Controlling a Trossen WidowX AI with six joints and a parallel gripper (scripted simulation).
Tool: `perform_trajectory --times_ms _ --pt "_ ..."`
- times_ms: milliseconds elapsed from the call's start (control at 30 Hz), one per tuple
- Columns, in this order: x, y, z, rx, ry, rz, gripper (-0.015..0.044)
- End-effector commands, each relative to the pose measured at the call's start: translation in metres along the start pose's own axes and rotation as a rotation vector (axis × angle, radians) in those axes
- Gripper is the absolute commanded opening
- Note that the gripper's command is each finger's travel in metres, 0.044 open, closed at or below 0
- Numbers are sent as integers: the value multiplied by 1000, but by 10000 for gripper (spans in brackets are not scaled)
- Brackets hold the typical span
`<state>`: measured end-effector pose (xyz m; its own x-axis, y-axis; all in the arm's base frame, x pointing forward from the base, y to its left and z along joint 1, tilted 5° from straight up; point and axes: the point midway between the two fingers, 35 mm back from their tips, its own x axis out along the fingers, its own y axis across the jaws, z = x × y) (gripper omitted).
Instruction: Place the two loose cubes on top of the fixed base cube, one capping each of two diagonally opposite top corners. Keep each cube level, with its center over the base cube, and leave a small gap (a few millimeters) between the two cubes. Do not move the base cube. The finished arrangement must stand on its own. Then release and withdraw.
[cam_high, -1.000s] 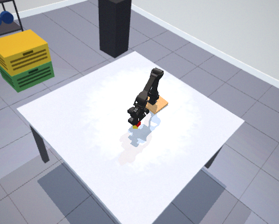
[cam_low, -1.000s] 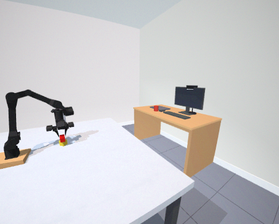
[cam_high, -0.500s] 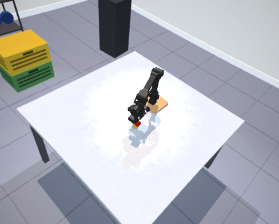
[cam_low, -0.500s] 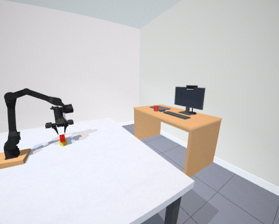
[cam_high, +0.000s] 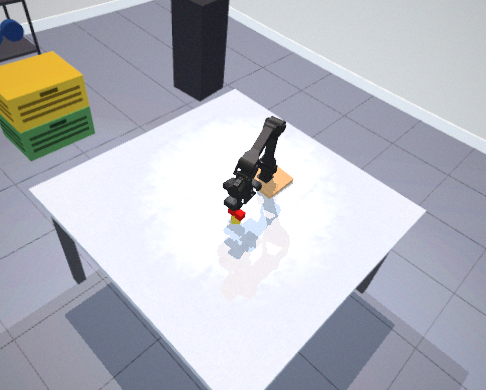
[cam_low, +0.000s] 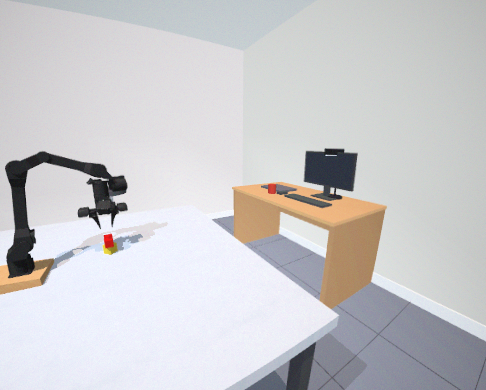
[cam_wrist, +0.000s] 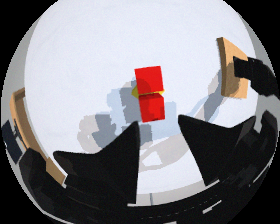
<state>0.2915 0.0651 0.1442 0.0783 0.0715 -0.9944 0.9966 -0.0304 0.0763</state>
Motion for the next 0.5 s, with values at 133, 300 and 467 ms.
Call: perform_trajectory --times_ms 133,300,467 --pt "-15 1 0 -6 2 7 205" --pt "-17 1 0 -2 1 4 258" --pt "-14 -5 -19 1 1 -3 389"
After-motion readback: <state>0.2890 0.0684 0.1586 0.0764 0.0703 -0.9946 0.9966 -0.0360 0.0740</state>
